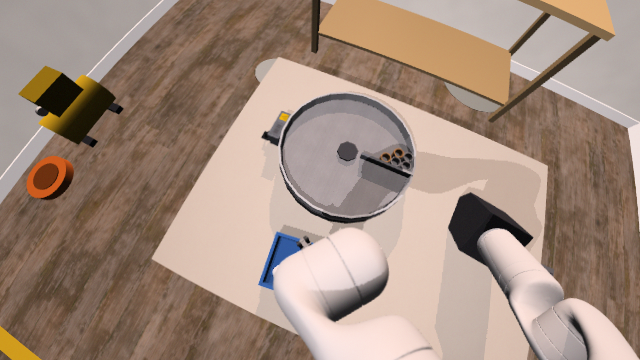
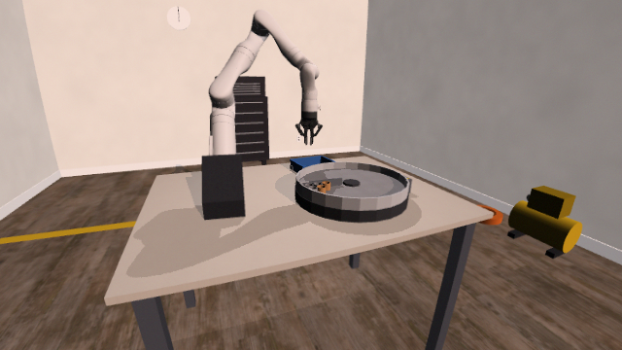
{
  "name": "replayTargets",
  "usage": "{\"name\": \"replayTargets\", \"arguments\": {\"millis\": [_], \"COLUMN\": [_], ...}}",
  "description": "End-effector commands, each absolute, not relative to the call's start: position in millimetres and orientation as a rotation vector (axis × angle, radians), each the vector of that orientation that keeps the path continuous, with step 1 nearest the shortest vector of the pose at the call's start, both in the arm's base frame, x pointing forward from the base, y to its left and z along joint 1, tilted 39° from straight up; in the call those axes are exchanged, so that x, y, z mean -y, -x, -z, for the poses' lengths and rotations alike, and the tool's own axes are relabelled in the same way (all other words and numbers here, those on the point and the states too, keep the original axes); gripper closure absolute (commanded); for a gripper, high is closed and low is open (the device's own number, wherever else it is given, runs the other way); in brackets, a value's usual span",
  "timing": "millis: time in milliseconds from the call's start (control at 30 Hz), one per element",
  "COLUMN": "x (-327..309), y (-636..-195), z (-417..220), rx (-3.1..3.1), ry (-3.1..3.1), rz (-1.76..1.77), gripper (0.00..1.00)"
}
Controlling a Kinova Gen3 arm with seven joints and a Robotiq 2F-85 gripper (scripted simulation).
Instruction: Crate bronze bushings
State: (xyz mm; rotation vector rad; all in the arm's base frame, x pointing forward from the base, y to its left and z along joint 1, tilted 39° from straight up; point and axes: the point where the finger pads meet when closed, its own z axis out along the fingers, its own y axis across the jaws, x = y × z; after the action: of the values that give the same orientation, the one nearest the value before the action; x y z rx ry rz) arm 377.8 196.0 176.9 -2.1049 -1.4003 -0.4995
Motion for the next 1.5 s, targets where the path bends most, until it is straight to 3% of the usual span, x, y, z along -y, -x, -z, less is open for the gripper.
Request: {"name": "replayTargets", "arguments": {"millis": [0, 533, 700, 1100, 1267, 1467], "x": [-195.6, -195.6, -151.6, -151.6, -107.7, -107.7], "y": [-378.3, -378.3, -372.1, -372.1, -366.1, -366.1], "z": [-177.2, -177.2, -139.7, -139.7, -102.4, -102.4], "rx": [1.4, 1.4, 1.4, 1.4, 1.401, 1.401], "ry": [2.106, 2.106, 2.106, 2.106, 2.106, 2.106], "rz": [0.501, 0.501, 0.502, 0.502, 0.503, 0.503], "gripper": [0.84, 0.84, 0.86, 0.86, 0.86, 0.86]}}
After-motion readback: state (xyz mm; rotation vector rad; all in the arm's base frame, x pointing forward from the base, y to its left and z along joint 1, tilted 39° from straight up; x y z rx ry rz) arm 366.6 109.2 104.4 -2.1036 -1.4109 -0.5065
